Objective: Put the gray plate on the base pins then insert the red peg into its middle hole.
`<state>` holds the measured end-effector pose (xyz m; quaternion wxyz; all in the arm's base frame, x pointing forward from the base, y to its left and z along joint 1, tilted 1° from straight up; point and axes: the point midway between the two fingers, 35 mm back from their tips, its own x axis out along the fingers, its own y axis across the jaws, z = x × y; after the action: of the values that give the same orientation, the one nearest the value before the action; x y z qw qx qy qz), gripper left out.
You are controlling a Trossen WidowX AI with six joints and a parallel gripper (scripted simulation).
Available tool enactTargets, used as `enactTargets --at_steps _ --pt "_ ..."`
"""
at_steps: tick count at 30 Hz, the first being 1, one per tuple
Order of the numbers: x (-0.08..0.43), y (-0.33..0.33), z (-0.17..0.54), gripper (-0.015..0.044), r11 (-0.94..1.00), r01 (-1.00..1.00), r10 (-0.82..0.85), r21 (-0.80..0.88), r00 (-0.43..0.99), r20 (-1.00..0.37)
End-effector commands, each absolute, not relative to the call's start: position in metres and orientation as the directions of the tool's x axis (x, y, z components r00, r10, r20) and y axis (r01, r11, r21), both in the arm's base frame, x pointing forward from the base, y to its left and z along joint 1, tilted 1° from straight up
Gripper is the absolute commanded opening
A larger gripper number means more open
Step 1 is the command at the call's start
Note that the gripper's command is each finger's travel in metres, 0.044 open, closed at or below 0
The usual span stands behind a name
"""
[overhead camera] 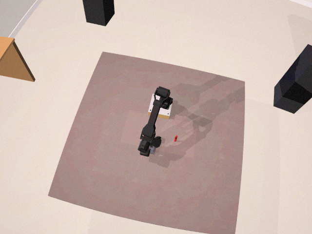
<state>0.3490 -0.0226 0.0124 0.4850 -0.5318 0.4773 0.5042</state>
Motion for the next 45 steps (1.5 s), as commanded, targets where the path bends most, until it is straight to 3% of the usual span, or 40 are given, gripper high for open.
enactTargets --at_steps 1,4,9,16,24,33,39,45 --pt "0.349 -0.023 0.013 0.0368 -0.074 -0.997 -0.019 -0.036 0.037 -0.999" --pt "0.349 -0.023 0.013 0.0440 -0.074 -0.997 -0.019 -0.036 0.037 -0.999" --pt "0.351 -0.023 0.023 0.0440 -0.075 -0.997 -0.019 -0.036 0.037 -0.999" --pt "0.346 -0.020 0.128 0.0440 -0.081 -0.996 -0.020 -0.032 0.034 -0.999" --pt "0.348 -0.019 0.131 0.0440 -0.067 -0.997 -0.020 -0.032 0.034 -0.999" --pt "0.328 0.036 0.131 0.0440 0.563 -0.826 -0.015 -0.035 0.032 -0.999" --pt "0.308 0.072 0.131 0.0440 0.881 -0.473 -0.012 -0.025 0.031 -0.999" --pt "0.286 0.102 0.130 0.0440 0.998 -0.069 -0.010 -0.012 0.029 -1.000"
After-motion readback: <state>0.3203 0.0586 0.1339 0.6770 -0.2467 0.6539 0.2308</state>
